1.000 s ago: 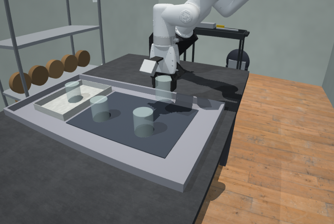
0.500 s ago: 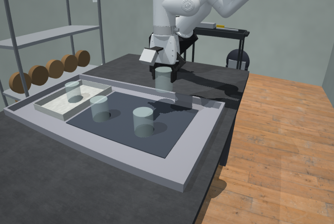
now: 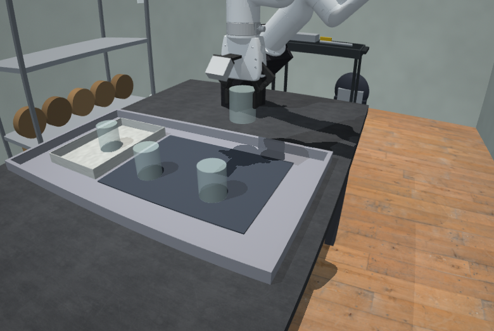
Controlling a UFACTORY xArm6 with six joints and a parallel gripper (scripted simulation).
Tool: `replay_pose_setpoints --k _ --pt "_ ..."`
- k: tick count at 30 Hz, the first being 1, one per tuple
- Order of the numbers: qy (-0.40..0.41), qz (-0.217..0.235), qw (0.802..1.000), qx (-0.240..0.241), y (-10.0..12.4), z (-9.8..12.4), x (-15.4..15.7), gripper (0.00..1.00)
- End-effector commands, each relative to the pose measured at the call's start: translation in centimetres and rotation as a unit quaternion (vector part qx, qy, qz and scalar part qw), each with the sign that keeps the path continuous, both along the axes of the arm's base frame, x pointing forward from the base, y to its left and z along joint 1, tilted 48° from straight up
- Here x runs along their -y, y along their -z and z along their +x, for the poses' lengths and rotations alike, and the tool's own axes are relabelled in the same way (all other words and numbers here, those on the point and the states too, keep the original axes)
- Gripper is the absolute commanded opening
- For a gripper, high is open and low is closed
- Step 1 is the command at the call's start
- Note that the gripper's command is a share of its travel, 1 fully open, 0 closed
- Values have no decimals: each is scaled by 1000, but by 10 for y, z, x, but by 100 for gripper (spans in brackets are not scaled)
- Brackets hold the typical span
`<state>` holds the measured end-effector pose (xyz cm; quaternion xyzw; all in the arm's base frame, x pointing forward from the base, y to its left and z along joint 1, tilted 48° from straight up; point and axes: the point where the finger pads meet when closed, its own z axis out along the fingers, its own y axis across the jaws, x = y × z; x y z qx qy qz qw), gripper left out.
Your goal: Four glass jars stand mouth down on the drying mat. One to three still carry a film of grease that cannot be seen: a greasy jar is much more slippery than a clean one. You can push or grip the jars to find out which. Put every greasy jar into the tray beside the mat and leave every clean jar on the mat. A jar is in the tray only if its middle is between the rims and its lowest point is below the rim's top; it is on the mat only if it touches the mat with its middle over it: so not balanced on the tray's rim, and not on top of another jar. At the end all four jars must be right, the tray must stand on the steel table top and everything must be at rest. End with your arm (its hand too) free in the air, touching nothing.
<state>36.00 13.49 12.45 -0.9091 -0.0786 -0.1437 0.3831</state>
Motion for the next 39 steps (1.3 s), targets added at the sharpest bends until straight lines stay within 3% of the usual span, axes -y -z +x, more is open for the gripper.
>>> replay_pose_setpoints --k 1,39 --pt "0 0 1000 1 -3 3 10 0" --pt "0 0 1000 1 52 72 80 0"
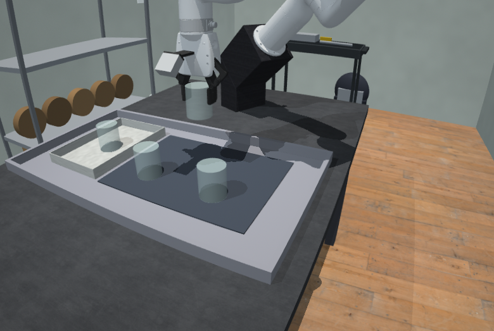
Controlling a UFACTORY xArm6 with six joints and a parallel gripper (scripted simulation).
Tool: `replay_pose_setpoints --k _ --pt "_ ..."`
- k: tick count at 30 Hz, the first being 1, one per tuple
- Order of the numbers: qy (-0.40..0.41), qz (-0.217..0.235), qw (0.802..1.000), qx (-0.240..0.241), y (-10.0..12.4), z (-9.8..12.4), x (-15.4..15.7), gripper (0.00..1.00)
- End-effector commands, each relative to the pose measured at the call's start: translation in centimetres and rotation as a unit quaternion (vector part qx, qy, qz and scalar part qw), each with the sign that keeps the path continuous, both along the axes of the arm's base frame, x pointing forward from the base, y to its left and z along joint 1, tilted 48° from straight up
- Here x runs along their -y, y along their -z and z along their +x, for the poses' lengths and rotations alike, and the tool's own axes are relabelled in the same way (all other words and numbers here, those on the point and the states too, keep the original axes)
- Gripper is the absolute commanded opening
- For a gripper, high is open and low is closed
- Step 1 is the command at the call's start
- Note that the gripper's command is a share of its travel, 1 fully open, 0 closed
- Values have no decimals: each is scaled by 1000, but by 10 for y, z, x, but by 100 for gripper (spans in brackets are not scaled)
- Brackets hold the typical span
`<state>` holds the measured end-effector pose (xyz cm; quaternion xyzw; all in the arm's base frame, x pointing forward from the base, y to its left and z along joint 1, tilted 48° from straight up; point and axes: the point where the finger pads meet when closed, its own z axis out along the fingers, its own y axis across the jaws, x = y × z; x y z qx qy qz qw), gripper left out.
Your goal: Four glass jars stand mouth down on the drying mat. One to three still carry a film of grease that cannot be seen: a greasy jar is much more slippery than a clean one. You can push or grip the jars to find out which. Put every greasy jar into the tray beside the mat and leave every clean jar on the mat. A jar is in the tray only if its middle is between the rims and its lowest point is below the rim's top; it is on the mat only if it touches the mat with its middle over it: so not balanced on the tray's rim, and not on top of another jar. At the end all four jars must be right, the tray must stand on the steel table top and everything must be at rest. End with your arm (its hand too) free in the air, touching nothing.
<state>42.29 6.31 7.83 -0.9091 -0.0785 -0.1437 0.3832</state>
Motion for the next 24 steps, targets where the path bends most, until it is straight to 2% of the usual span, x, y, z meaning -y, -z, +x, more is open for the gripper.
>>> replay_pose_setpoints --k 1,24 --pt "0 0 1000 1 7 11 10 0" --pt "0 0 1000 1 38 50 50 0"
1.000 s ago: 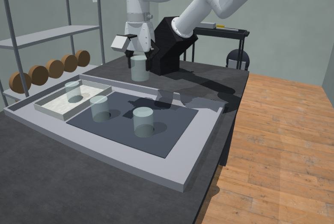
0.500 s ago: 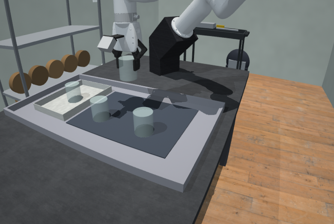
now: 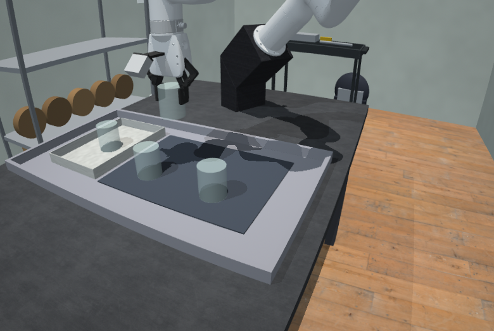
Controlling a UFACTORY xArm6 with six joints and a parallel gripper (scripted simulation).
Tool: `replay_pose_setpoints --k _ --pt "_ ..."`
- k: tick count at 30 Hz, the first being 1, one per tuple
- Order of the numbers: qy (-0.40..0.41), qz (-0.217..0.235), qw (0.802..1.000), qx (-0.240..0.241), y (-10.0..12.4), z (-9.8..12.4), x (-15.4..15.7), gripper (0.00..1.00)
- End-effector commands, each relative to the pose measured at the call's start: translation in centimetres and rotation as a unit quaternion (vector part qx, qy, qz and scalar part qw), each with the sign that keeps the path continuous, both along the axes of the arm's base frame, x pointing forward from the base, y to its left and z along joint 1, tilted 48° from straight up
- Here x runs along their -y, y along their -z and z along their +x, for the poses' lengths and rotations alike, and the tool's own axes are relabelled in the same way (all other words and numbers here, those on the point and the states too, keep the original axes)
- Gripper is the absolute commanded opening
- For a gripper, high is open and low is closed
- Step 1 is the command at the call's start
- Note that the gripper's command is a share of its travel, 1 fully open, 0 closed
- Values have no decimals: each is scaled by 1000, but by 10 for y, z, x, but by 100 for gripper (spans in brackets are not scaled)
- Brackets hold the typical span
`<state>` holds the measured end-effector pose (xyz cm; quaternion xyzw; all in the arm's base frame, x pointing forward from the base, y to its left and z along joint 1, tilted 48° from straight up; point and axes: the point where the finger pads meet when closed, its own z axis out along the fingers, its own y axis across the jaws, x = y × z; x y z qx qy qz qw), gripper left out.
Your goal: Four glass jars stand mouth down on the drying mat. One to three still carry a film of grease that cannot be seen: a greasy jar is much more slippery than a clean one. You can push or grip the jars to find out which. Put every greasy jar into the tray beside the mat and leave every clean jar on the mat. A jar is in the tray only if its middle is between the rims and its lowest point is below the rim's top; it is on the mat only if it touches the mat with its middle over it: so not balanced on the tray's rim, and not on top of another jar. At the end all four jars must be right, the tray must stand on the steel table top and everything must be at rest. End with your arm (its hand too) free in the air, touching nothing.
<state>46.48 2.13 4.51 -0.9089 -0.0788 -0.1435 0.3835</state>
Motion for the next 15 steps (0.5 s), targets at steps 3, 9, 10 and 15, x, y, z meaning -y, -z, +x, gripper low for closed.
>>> replay_pose_setpoints --k 3,9,10,15 --pt "1 0 1000 1 9 14 14 0" --pt "1 0 1000 1 19 26 26 0" --pt "1 0 1000 1 21 28 28 0" --pt "1 0 1000 1 26 35 35 0"
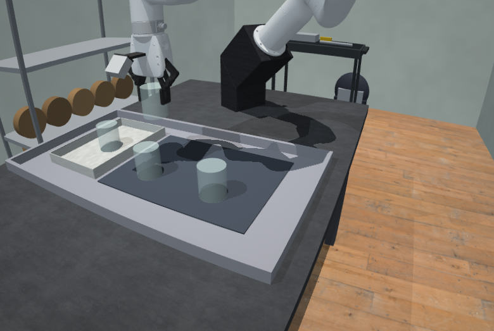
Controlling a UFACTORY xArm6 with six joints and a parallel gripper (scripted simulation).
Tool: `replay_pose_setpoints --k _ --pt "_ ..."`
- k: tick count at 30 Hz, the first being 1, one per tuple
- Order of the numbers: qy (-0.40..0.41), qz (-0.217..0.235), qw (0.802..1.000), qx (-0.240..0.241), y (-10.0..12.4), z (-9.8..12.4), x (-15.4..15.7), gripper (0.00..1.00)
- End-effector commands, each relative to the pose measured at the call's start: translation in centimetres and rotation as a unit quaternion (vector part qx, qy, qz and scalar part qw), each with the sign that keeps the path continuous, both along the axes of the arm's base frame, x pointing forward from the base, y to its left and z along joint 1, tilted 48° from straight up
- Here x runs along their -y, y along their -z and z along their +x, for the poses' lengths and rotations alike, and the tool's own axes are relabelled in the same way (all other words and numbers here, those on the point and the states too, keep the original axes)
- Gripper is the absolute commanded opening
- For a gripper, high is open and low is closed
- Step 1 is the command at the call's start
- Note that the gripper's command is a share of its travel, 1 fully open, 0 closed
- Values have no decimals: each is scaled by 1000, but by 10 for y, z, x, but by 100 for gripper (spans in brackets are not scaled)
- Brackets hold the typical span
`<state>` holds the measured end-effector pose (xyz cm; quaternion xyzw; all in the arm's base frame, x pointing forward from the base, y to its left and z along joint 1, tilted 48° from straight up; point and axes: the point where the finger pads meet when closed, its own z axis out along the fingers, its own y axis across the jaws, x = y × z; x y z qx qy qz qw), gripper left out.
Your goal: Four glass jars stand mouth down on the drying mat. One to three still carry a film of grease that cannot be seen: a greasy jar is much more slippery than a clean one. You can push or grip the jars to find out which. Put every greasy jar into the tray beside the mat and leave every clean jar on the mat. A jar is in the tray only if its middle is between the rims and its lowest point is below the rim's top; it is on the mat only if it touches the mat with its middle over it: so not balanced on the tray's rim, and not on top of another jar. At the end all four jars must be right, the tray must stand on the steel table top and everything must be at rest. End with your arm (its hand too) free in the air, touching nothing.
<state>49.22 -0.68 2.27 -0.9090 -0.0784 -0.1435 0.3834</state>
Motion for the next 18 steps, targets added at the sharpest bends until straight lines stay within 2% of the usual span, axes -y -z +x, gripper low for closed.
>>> replay_pose_setpoints --k 1,18 --pt "0 0 1000 1 5 9 9 0" --pt "0 0 1000 1 29 40 39 0"
